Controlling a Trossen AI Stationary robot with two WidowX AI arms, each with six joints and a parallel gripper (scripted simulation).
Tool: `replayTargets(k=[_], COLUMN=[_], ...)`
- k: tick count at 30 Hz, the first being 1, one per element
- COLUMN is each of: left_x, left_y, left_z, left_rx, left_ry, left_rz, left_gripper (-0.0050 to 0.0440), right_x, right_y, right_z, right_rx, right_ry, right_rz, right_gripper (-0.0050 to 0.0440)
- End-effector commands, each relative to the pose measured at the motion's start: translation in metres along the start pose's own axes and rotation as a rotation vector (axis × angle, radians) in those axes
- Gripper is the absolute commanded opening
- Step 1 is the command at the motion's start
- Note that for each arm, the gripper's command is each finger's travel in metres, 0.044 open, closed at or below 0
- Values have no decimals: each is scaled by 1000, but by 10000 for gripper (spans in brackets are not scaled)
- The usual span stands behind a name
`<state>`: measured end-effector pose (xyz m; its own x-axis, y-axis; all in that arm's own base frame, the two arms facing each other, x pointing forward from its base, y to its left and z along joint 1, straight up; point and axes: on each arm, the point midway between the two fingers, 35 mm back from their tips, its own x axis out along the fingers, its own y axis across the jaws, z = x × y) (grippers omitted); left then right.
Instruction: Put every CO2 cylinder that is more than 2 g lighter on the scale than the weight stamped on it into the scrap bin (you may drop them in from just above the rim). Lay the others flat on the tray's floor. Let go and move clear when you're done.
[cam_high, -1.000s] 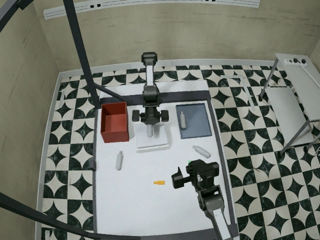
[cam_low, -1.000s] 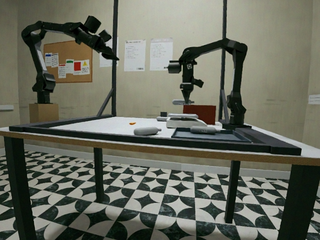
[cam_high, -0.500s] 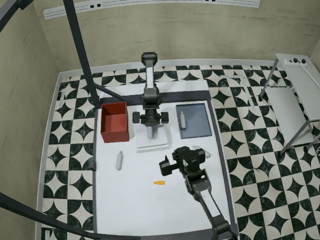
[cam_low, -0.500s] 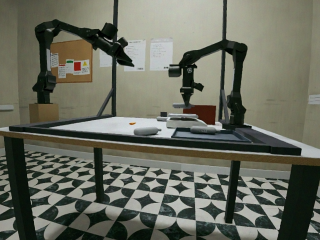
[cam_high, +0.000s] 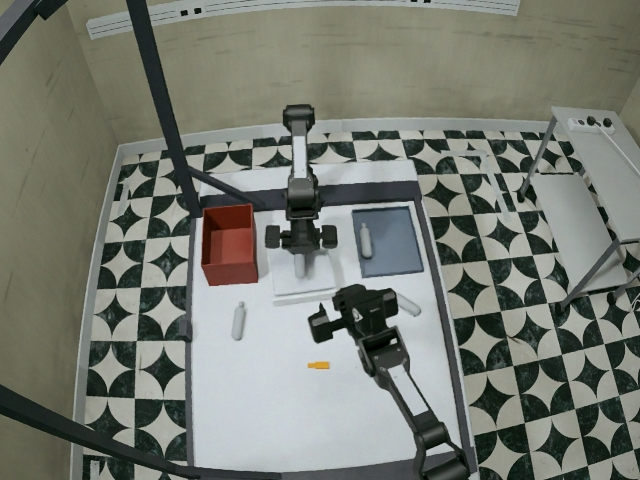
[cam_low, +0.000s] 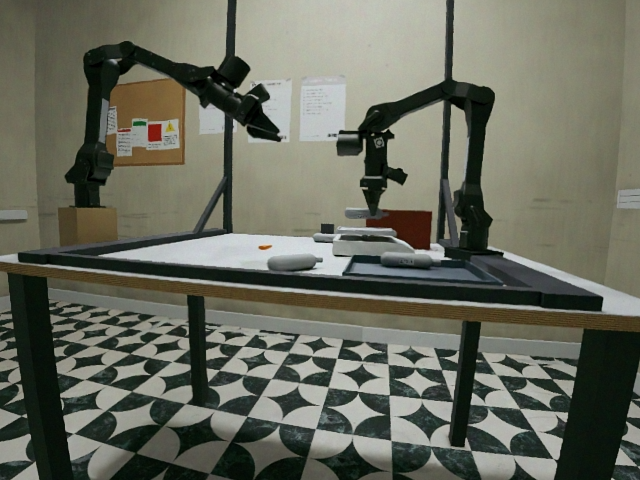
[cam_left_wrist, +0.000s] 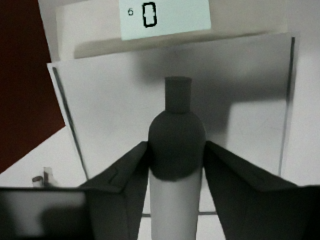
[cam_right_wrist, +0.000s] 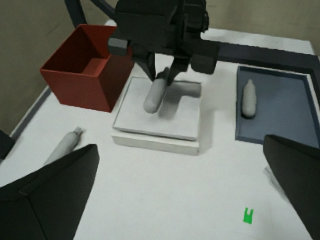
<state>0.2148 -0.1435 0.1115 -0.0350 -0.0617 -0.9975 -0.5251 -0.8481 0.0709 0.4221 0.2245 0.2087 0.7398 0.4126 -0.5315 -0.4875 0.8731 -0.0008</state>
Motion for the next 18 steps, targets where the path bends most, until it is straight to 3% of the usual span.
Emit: replayTargets(k=[1,10,18], left_x=[-3,18,19], left_y=[1,0,0], left_z=[1,5,-7], left_rx=[-2,-3,-2], left_ry=[27,14,28], left_rz=[2,2,3], left_gripper=[-50,-50,-50], right_x=[-7,-7,-7], right_y=[0,0,0], right_z=[12,12,12], right_rx=[1,1,1], right_ry=[-32,-32,-32], right_rz=[-2,-2,-2], right_gripper=[440,440,440])
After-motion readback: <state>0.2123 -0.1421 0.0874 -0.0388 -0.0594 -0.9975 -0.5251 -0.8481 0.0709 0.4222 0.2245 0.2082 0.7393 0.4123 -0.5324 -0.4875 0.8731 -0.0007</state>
